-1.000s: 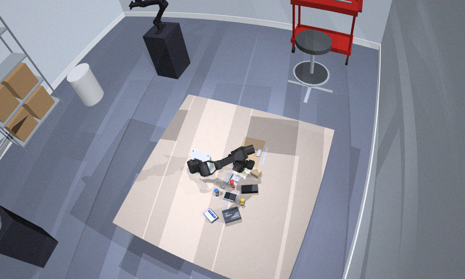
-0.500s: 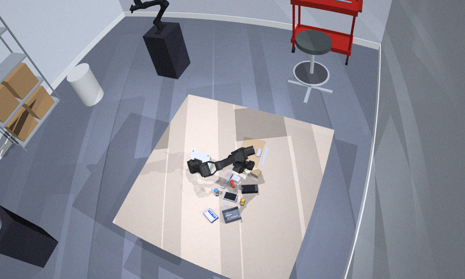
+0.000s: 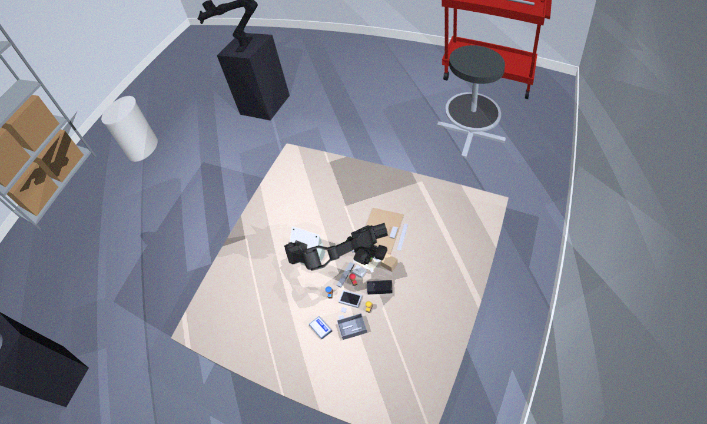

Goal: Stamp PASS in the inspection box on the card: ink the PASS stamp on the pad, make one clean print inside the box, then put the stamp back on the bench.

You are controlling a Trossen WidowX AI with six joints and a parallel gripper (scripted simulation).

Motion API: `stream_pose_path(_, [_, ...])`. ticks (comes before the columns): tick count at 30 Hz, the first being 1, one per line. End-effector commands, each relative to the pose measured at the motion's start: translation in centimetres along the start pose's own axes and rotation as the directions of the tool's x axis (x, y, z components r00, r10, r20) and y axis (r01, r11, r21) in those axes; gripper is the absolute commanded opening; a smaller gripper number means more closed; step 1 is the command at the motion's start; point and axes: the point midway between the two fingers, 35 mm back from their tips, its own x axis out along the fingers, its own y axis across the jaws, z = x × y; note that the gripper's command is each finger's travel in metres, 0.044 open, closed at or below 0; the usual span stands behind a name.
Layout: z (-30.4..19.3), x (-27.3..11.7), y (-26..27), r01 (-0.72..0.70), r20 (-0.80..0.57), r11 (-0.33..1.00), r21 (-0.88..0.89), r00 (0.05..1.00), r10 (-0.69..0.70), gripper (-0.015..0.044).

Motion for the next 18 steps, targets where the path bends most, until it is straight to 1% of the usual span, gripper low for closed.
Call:
stream_pose_path(1, [0.05,0.25,-0.04,-0.002,0.004,1.000,-0.007,1.000,0.002,0.0000])
stream_pose_path(18, [0.05,0.50,-0.04,-0.002,0.004,1.000,-0.007,1.000,0.003,0.0000])
